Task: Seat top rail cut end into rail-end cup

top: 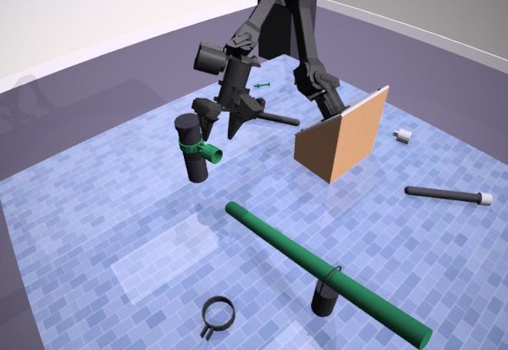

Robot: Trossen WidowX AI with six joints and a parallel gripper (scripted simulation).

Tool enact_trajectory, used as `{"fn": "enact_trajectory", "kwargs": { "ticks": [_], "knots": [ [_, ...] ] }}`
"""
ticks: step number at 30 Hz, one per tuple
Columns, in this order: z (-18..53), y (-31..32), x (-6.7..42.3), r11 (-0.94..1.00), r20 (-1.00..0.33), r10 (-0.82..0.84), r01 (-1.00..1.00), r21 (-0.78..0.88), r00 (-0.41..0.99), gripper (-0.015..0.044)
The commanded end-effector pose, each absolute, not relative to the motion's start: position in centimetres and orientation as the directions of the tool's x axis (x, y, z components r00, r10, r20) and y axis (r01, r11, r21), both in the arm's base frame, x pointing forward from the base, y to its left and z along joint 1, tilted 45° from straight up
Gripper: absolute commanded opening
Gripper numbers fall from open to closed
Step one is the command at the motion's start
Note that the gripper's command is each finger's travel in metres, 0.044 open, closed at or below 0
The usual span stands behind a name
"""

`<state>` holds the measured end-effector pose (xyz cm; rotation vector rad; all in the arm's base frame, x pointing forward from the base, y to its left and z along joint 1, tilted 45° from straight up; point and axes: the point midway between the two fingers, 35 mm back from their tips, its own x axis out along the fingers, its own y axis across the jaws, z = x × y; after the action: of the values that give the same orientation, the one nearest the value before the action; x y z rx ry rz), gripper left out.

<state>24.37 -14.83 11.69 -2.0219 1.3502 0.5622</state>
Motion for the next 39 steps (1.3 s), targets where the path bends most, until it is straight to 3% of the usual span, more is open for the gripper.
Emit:
{"fn": "enact_trajectory", "kwargs": {
  "ticks": [1,39],
  "knots": [
    [10.9,-15.2,24.2,-0.281,-0.657,-0.648,-0.923,-0.263,0.385,0.044],
    [7.2,-18.9,26.6,-0.281,-0.656,-0.649,-0.923,-0.264,0.385,0.044]
  ]
}}
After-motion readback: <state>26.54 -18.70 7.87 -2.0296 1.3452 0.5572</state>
